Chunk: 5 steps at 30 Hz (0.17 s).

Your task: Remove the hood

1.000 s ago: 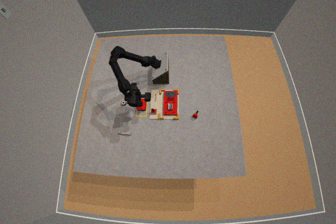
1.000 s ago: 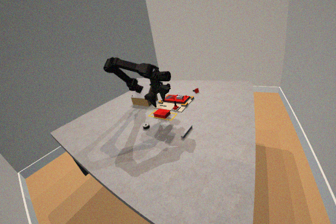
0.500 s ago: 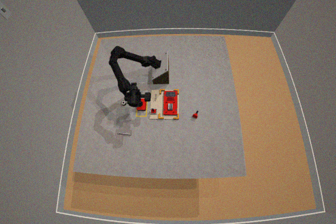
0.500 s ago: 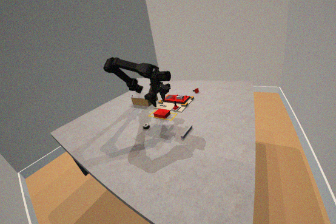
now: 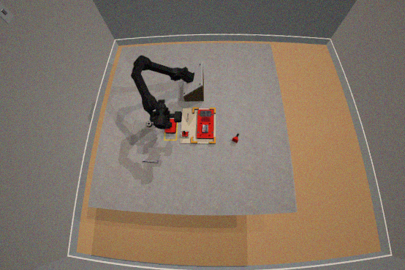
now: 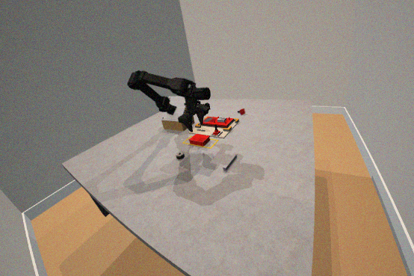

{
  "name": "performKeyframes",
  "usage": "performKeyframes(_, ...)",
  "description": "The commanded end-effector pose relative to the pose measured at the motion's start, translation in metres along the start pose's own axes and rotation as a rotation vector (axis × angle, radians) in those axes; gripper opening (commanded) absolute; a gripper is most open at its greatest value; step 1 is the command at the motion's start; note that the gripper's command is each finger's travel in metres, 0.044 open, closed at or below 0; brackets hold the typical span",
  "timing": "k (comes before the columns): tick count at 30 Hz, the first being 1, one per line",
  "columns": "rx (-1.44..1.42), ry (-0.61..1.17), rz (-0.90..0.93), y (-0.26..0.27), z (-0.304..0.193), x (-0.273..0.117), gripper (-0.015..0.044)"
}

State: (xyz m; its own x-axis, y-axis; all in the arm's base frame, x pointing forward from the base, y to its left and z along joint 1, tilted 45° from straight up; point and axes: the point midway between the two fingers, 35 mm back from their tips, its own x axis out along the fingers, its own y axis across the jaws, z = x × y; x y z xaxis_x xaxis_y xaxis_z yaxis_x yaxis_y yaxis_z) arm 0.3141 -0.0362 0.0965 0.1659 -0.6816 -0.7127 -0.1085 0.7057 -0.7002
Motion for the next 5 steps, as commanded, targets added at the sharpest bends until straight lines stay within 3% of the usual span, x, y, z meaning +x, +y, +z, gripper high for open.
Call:
performKeyframes(1, 0.004, 0.000, -0.002, -0.0005, -0.0001, -0.0004, 0.0440)
performKeyframes(5, 0.004, 0.000, -0.002, -0.0005, -0.0001, -0.0004, 0.0440)
